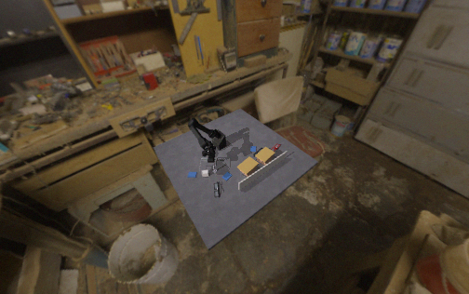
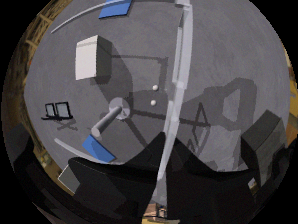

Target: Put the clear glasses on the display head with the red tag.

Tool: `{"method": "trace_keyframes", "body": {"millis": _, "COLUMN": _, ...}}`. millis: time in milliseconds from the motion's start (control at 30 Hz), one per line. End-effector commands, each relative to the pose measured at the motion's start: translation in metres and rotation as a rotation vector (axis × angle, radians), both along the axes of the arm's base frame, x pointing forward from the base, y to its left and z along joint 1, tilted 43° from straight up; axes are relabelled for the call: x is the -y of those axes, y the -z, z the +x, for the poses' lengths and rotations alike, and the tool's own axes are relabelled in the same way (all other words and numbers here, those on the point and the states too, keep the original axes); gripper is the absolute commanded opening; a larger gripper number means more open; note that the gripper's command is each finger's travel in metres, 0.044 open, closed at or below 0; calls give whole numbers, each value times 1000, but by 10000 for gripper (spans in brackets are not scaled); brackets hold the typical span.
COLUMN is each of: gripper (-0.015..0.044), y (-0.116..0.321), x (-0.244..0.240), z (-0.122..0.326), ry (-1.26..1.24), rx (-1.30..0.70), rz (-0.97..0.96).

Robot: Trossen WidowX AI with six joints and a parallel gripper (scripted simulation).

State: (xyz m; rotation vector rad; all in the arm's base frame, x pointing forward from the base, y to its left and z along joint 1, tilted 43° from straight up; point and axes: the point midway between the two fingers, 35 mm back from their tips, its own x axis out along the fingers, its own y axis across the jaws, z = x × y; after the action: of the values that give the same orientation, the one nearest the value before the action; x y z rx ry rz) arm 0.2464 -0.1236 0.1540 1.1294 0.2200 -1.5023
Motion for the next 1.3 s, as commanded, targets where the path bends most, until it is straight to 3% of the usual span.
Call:
{"method": "trace_keyframes", "body": {"millis": 0, "gripper": 0, "y": -18, "x": -14, "z": -2, "ry": 0, "rx": 17, "rz": -6}}
{"method": "trace_keyframes", "body": {"millis": 300, "gripper": 0, "y": -16, "x": -26, "z": 0, "ry": -67, "rx": -42, "rz": -13}}
{"method": "trace_keyframes", "body": {"millis": 767, "gripper": 0, "y": 41, "x": -90, "z": 16, "ry": -640, "rx": -541, "rz": -92}}
{"method": "trace_keyframes", "body": {"millis": 1267, "gripper": 0, "y": 99, "x": -153, "z": 1, "ry": -1249, "rx": -1089, "rz": -235}}
